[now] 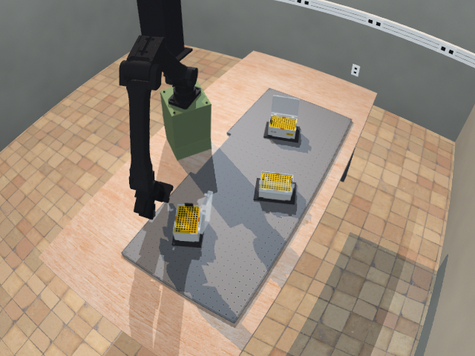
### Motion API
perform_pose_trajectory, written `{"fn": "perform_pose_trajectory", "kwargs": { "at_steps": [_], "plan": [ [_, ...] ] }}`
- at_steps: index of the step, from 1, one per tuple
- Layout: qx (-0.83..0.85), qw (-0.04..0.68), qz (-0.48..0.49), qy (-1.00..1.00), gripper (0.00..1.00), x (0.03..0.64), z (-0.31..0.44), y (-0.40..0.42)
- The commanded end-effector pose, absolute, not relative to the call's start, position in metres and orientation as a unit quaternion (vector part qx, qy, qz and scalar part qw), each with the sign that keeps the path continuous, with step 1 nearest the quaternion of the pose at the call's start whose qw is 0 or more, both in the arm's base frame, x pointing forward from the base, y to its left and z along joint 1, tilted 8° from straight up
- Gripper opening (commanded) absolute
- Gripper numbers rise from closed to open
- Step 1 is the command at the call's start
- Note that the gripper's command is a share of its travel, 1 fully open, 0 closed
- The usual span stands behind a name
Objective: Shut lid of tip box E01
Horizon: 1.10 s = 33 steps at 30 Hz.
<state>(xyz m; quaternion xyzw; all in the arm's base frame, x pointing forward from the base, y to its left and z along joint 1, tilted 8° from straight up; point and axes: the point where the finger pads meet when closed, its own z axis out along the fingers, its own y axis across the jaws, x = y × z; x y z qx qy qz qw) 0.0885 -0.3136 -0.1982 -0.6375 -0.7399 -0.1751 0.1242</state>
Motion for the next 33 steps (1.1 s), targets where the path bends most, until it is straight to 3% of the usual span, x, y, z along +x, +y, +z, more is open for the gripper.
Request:
{"fn": "perform_pose_trajectory", "kwargs": {
  "at_steps": [1,33],
  "plan": [
    [-0.637,0.117,-0.167,-0.743,0.0,0.095,-0.199,-0.319],
    [-0.638,0.12,-0.173,-0.741,0.0,0.072,-0.072,-0.304]
  ]
}}
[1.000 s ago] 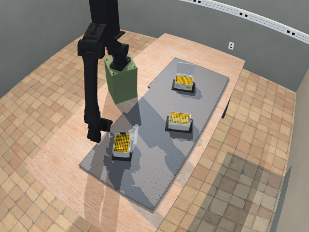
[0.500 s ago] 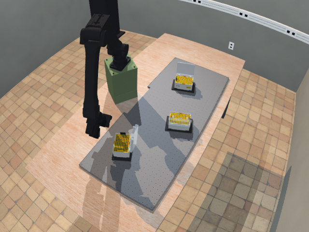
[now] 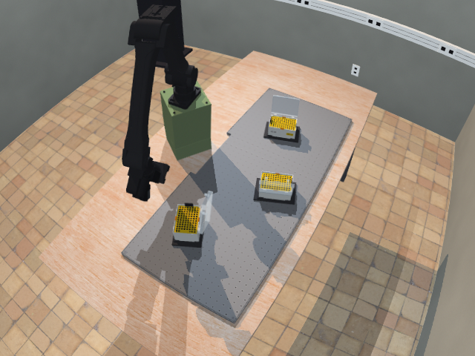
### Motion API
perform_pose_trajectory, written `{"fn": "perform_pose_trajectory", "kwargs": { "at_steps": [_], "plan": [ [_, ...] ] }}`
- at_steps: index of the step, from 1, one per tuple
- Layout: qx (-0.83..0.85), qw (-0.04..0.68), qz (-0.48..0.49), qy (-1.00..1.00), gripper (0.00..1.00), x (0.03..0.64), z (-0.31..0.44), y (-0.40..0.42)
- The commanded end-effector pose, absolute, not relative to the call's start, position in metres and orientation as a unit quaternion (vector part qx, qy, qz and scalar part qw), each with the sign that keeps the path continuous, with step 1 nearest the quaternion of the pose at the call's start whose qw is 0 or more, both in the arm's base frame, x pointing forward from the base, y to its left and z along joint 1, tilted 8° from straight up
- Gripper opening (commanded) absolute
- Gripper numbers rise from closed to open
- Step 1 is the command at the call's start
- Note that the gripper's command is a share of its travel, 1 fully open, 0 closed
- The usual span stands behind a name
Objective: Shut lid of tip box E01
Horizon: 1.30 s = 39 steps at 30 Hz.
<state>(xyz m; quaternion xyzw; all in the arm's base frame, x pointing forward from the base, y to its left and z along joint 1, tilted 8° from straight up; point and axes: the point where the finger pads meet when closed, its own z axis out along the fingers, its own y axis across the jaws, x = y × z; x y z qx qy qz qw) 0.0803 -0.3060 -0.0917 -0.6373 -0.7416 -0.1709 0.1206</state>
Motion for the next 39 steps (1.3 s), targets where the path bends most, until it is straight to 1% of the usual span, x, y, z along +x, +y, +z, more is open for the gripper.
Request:
{"fn": "perform_pose_trajectory", "kwargs": {
  "at_steps": [1,12,16,39],
  "plan": [
    [-0.638,0.12,-0.173,-0.741,0.0,0.072,-0.067,-0.303],
    [-0.638,0.118,-0.171,-0.741,0.0,0.067,-0.022,-0.301],
    [-0.636,0.131,-0.183,-0.738,0.0,0.066,-0.033,-0.295],
    [-0.637,0.129,-0.181,-0.738,0.0,0.067,-0.031,-0.296]
  ]
}}
